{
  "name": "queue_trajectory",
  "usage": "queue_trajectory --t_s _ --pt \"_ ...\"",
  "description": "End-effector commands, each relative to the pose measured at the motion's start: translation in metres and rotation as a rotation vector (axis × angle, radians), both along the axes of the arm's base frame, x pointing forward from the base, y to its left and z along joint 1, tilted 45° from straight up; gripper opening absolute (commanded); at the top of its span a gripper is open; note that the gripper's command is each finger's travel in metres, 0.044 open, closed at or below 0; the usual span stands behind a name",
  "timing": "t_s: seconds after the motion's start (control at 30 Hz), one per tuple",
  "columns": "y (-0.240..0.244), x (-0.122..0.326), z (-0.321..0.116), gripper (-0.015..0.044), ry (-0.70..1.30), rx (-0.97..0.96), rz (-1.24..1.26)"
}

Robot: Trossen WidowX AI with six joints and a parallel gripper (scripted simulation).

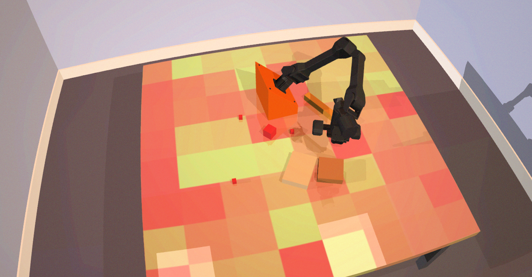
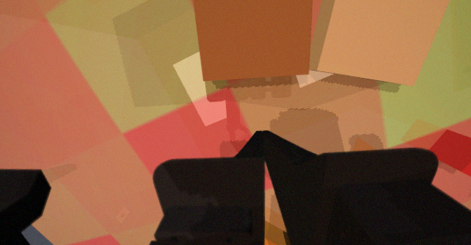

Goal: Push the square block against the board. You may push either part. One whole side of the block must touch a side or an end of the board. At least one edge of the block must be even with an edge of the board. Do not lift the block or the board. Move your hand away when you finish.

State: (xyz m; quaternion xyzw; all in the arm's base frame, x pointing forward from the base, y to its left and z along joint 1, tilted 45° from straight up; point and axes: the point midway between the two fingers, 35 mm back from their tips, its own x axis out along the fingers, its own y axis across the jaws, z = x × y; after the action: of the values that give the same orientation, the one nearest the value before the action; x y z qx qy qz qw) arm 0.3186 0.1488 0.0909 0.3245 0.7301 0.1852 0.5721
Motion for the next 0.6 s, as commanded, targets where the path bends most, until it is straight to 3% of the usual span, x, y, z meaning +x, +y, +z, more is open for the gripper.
queue_trajectory --t_s 0.0,0.13,0.3,0.57 --pt "0.001 -0.006 0.003 0.0000 -0.003 0.002 -0.003" --pt "-0.001 -0.006 0.003 0.0000 0.000 -0.001 0.000" --pt "-0.034 0.000 0.037 0.0000 -0.002 0.000 -0.003" --pt "-0.034 0.000 0.037 0.0000 -0.002 0.000 -0.003"
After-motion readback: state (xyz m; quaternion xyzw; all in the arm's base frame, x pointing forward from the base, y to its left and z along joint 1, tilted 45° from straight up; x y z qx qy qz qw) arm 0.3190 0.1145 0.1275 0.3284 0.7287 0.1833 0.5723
